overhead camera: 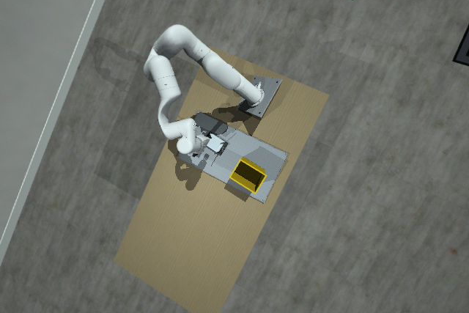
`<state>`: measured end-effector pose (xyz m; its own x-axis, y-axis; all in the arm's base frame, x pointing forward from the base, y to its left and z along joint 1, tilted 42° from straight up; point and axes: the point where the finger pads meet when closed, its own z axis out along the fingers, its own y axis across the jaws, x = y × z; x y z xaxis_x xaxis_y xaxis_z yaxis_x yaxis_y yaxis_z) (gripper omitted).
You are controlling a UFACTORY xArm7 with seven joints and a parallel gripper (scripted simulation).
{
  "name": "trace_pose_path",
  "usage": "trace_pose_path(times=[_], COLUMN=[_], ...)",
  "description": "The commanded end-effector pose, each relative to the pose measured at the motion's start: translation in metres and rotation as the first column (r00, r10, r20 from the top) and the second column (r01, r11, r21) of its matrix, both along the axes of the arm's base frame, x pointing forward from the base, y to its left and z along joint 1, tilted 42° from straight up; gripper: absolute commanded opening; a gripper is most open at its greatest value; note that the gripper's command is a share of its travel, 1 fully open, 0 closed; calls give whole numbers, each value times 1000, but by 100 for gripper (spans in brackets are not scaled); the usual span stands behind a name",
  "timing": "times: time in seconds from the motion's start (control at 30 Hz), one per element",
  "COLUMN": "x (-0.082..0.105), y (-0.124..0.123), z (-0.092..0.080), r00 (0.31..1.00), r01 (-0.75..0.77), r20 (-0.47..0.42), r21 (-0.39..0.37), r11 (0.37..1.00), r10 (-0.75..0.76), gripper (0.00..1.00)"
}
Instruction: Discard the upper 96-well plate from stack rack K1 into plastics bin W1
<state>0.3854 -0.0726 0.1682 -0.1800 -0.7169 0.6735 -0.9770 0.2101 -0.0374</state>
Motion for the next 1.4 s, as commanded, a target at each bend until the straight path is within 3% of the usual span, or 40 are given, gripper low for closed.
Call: trace_pose_path(times=[0.0, 1.37], x=[1, -6], y=[-3, -42], z=[-3, -47], r00=[1000, 1000], r01=[-3, -3], r20=[4, 3], r21=[0, 0], r11=[1000, 1000], r10=[3, 3], gripper=[100, 100])
